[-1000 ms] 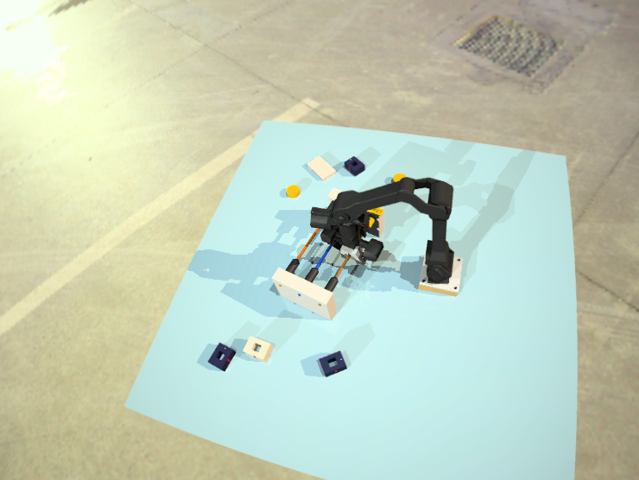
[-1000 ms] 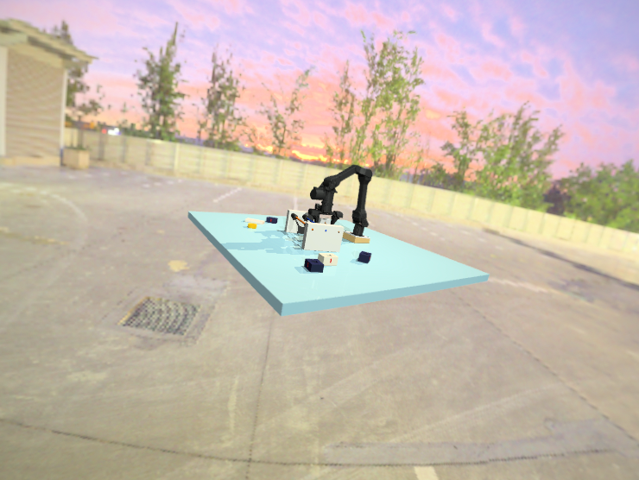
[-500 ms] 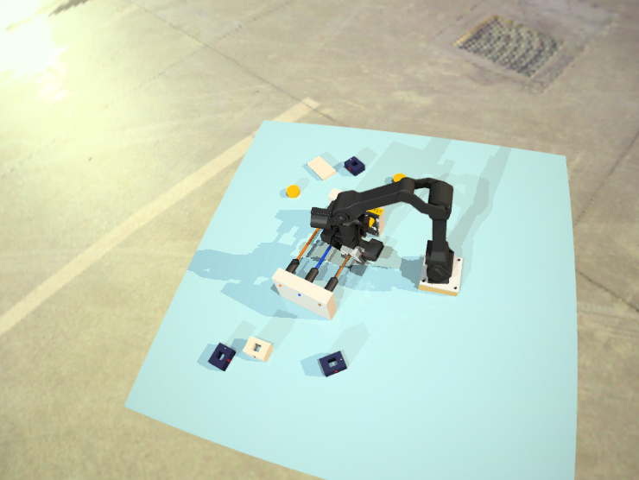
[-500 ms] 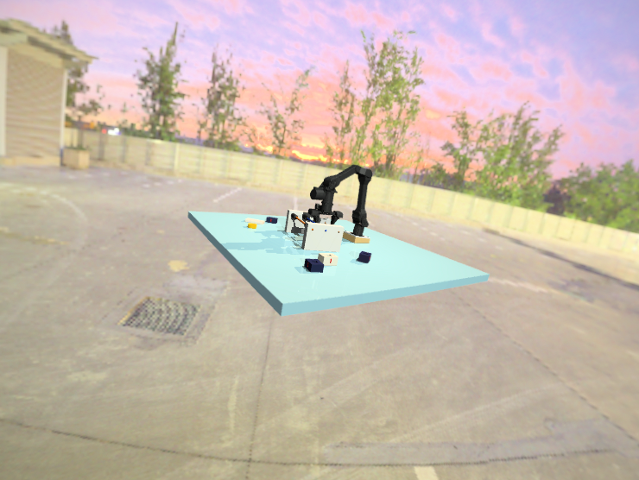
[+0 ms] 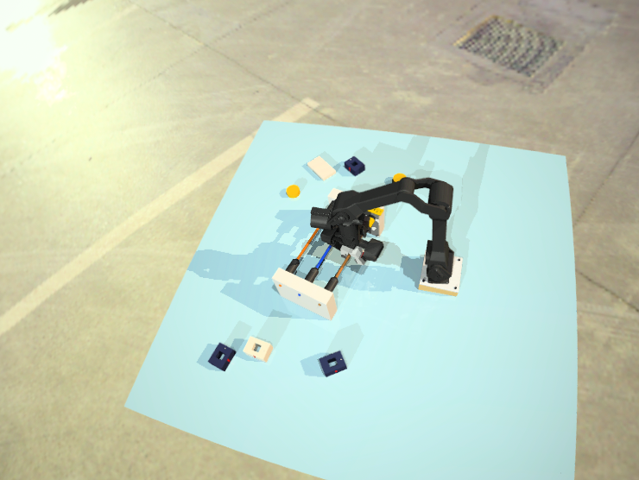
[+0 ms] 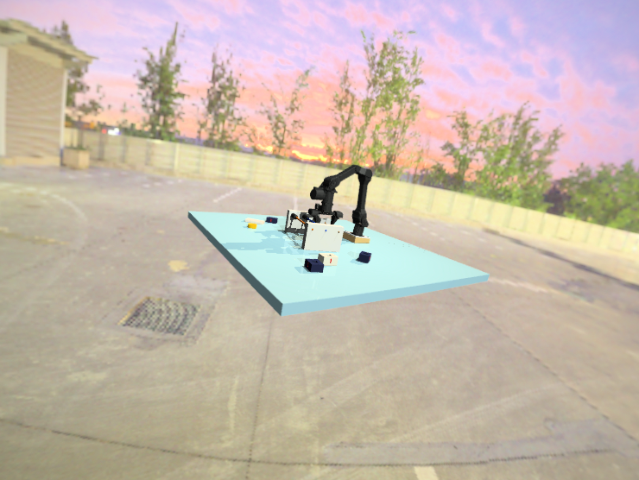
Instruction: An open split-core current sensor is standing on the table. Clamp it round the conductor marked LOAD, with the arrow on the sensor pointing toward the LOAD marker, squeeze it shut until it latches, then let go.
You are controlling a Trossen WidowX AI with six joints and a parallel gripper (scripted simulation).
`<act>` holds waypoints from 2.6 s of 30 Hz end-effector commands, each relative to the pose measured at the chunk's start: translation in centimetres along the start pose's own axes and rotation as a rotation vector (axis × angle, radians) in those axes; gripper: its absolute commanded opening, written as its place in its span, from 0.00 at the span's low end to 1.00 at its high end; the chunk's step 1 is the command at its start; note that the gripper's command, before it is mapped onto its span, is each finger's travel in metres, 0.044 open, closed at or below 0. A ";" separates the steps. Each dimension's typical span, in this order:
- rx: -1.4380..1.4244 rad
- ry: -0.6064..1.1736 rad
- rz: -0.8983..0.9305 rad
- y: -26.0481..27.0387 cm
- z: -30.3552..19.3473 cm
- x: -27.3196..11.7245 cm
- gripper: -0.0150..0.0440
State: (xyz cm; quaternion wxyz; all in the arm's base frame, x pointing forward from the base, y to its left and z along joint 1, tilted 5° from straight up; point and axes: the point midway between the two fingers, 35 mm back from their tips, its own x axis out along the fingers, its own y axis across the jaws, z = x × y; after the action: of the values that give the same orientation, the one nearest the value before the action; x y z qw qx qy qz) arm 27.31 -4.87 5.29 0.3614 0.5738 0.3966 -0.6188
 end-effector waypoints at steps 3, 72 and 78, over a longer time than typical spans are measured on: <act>-0.004 0.017 0.023 0.4 -0.4 -0.6 0.25; 0.000 0.000 0.000 0.0 0.0 0.0 0.25; 0.000 0.000 0.000 0.0 0.0 0.0 0.25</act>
State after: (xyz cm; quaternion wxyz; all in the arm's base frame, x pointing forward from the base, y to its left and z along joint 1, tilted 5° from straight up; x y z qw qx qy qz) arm 27.26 -4.92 5.31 0.3613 0.5729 0.3961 -0.6200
